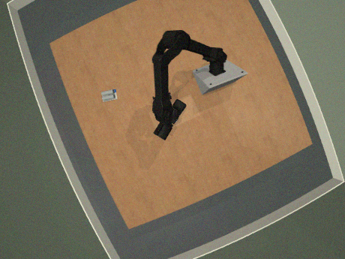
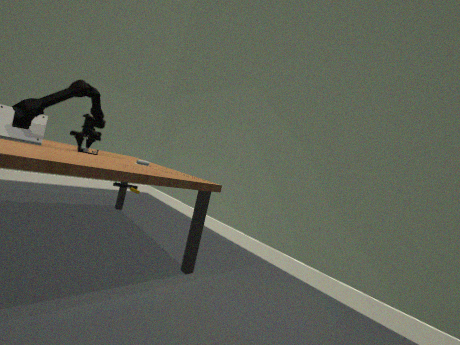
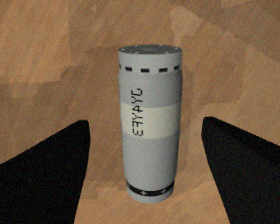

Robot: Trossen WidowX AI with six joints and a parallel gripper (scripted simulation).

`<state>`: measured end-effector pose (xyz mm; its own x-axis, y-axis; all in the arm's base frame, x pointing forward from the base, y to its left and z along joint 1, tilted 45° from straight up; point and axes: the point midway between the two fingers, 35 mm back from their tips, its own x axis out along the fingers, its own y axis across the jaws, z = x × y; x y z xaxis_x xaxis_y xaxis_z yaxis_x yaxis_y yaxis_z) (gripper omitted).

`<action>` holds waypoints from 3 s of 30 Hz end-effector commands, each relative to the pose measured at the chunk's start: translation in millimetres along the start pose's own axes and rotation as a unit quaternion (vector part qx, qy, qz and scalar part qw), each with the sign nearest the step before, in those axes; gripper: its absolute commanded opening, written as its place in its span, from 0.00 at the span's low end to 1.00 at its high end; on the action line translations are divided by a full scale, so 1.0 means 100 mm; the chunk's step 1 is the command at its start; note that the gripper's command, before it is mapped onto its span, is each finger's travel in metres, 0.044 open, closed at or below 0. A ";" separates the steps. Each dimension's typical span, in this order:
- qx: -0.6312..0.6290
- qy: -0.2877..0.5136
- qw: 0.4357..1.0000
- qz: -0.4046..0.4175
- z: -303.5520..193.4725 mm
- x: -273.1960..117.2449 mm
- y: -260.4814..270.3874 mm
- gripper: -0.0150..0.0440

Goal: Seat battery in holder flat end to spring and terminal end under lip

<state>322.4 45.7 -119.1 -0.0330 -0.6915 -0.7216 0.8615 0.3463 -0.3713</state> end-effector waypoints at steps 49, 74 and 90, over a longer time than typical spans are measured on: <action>-0.395 0.003 0.919 0.001 1.04 -0.66 -0.62 0.40; -0.404 0.122 0.905 -0.052 1.03 -0.27 -0.72 0.40; -0.400 0.166 0.898 -0.072 1.06 -0.20 -0.69 0.40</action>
<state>317.2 -30.5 -16.0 -0.3620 -0.5925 -0.7196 0.1940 0.7072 -0.6799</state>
